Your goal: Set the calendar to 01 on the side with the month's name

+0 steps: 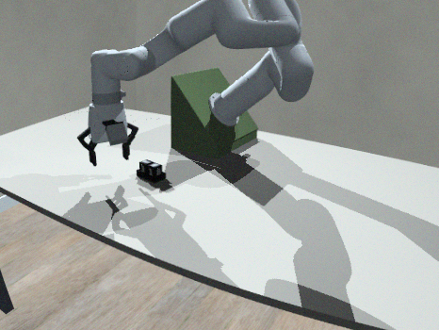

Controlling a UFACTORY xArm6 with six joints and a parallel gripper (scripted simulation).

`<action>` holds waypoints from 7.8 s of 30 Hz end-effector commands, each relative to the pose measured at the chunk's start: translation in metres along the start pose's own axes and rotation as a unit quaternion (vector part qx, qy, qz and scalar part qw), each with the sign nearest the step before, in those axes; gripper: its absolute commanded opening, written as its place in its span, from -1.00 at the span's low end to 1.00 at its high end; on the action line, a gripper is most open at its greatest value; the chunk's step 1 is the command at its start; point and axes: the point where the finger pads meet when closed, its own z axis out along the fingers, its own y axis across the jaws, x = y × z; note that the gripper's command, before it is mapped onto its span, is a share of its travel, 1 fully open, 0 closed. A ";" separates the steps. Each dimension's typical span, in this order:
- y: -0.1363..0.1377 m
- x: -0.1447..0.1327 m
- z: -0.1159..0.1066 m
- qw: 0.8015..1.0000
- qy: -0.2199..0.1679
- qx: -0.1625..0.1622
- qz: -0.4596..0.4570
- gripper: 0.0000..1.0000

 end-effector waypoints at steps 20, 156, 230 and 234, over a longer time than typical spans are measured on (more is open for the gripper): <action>-0.026 -0.011 -0.005 0.992 0.000 -0.002 0.130 1.00; -0.159 -0.066 0.033 0.707 0.001 -0.001 0.707 1.00; -0.159 -0.066 0.008 0.707 0.001 -0.001 0.707 1.00; -0.159 -0.066 -0.010 0.707 0.001 -0.001 0.707 1.00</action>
